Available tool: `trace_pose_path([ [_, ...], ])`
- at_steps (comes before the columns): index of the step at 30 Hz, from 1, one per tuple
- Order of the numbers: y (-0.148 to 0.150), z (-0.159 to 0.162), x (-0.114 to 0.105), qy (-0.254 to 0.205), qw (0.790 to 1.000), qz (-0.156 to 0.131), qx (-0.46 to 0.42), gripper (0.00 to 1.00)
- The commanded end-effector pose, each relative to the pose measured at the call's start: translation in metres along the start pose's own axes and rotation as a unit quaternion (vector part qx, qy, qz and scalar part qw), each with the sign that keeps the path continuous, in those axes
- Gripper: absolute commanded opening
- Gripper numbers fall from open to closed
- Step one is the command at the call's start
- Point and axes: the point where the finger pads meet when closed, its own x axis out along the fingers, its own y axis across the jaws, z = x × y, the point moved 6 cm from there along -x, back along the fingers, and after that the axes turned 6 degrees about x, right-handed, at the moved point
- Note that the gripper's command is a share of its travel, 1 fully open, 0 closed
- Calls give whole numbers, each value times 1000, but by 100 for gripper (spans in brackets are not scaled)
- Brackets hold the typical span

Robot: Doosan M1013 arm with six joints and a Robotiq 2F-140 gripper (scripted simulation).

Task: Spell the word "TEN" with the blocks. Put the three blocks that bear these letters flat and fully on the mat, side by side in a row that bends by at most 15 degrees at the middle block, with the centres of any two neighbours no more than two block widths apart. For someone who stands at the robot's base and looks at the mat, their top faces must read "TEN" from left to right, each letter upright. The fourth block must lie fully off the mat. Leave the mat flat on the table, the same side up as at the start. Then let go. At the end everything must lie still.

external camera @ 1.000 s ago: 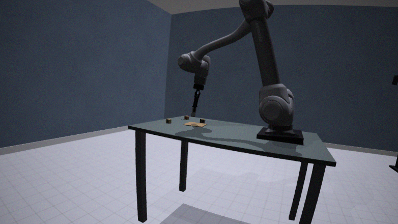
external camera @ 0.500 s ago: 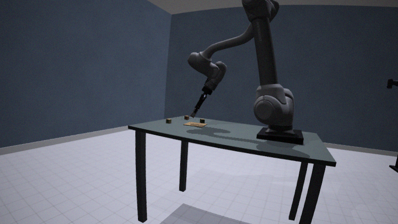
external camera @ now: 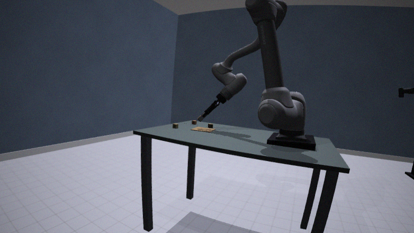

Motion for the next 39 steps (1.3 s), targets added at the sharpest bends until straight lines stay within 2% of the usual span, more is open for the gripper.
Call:
trace_pose_path([
  [1,3,-17,2,-69,998,8,-3,16],
  [4,3,-22,3,-103,995,13,-3,16],
  [11,1,-25,2,-133,991,11,-4,16],
  [23,0,-30,7,-133,991,12,-4,16],
  [39,-3,-57,36,-133,991,12,-4,16],
])
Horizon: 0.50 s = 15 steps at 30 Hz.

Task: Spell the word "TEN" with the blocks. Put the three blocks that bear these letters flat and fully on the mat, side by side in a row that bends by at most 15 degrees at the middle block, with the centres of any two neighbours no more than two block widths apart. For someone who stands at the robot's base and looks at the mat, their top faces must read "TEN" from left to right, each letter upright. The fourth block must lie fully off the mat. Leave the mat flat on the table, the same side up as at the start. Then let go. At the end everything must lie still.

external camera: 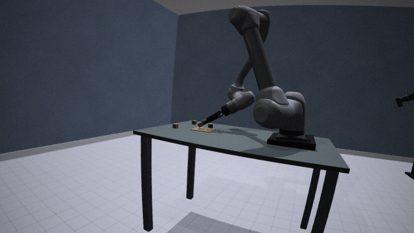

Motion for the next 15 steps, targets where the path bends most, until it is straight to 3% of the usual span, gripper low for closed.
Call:
trace_pose_path([
  [1,3,-7,2,-2,1000,2,2,16],
  [15,3,-10,5,-2,1000,2,2,16],
])
